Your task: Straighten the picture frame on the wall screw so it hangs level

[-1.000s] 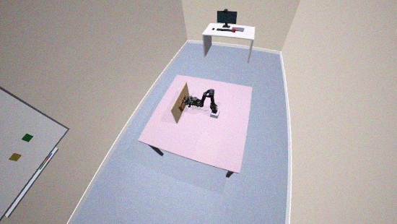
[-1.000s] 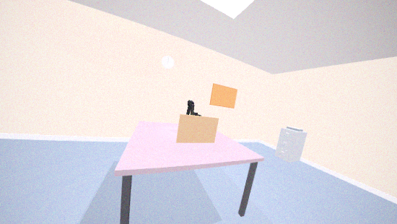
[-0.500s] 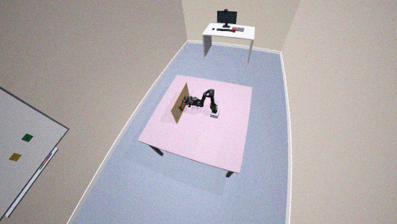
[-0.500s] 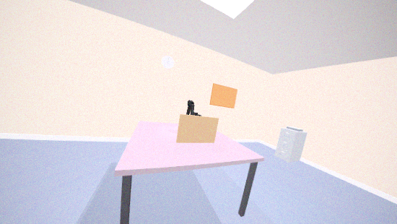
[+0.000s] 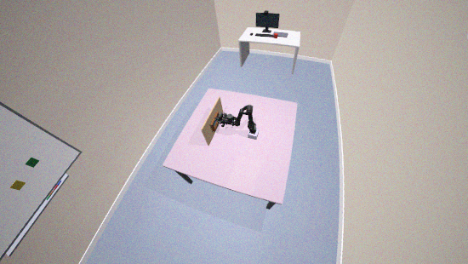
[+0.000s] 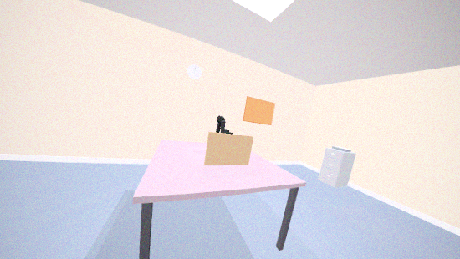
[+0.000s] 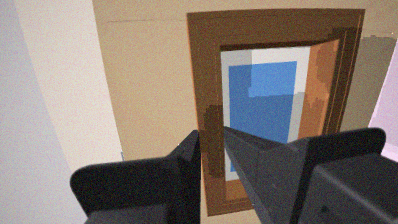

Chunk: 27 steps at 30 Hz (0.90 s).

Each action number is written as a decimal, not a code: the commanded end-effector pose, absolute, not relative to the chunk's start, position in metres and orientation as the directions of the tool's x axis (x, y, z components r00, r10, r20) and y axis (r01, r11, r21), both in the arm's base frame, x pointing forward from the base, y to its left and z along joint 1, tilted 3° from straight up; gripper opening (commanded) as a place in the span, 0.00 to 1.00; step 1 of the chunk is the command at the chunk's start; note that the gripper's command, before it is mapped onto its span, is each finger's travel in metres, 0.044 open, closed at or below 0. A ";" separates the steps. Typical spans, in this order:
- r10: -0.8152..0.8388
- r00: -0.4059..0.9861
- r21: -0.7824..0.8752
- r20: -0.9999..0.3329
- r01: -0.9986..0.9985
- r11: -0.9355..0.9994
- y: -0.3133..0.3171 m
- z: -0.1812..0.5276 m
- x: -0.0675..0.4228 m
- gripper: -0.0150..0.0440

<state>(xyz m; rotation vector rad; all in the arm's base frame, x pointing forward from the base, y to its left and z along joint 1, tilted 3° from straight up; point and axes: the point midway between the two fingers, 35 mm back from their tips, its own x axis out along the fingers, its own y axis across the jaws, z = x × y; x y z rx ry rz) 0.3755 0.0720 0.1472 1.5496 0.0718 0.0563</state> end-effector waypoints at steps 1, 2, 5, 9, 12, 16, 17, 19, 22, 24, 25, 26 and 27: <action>0.083 0.996 1.000 -0.010 0.011 -0.007 0.072 0.148 0.376 0.25; 0.083 0.996 1.000 -0.010 0.011 -0.012 0.072 0.148 0.376 0.25; 0.083 0.996 1.000 -0.010 0.013 -0.028 0.072 0.148 0.376 0.25; 0.084 0.996 0.999 -0.010 0.015 -0.049 0.072 0.148 0.376 0.25; 0.084 0.996 0.998 -0.011 0.016 -0.064 0.072 0.149 0.376 0.25; 0.082 0.997 0.999 -0.009 0.013 -0.052 0.072 0.148 0.376 0.34; 0.082 0.997 0.999 -0.009 0.013 -0.052 0.072 0.148 0.376 0.39; 0.082 0.997 0.999 -0.009 0.013 -0.052 0.072 0.148 0.376 0.48; 0.082 0.997 0.999 -0.009 0.013 -0.052 0.072 0.148 0.376 0.61; 0.082 0.997 0.999 -0.009 0.013 -0.052 0.072 0.148 0.376 0.69; 0.082 0.997 0.999 -0.009 0.013 -0.052 0.072 0.148 0.376 0.69; 0.082 0.997 0.999 -0.009 0.013 -0.052 0.072 0.148 0.376 0.69; 0.082 0.997 0.999 -0.009 0.013 -0.052 0.072 0.148 0.376 0.69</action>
